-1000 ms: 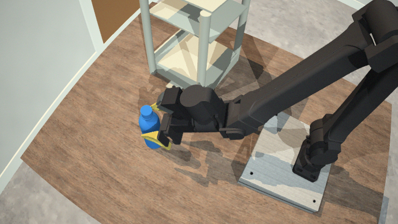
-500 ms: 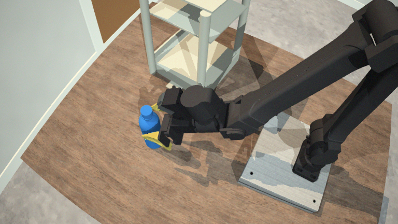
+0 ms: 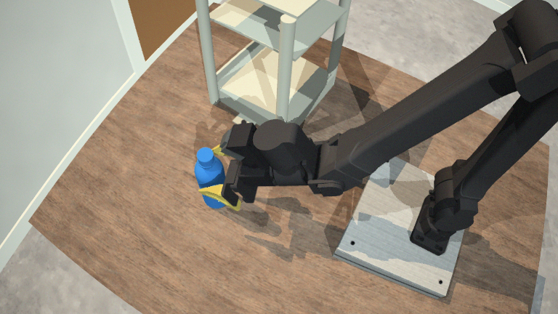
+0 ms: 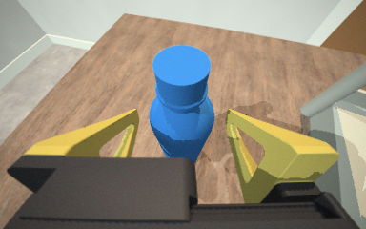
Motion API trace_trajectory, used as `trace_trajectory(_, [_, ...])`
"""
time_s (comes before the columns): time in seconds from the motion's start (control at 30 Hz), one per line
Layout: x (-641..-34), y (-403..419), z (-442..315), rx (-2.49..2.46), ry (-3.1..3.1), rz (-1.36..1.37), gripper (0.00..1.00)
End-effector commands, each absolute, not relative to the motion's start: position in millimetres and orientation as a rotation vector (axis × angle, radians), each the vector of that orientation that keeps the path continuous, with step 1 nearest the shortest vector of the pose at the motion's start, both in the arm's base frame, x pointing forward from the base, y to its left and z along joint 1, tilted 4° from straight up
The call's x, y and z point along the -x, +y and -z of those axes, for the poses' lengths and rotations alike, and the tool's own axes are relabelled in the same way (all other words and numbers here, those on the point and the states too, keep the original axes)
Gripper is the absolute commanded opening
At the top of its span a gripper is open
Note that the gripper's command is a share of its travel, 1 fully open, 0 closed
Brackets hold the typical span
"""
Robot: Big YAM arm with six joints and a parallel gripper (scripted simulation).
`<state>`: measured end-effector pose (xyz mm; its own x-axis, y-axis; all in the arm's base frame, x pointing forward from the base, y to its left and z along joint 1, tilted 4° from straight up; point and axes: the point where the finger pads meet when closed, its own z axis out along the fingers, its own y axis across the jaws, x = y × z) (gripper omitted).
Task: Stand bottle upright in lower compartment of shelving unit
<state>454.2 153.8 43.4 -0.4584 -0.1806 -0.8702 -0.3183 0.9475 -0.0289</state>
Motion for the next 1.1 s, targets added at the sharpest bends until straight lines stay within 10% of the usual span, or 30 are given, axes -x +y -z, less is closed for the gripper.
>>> trace_trajectory(0.0, [-465.9,161.6,-64.5,0.353,2.015,-0.175,0.91])
trace_trajectory(0.7, [-472.2,165.1,-71.1,0.352,2.004,-0.178,0.91])
trace_trajectory(0.73, [-472.2,165.1,-71.1,0.352,2.004,-0.178,0.44])
trace_trajectory(1.07, [-472.6,164.7,-71.3,0.351,2.004,-0.177,0.44])
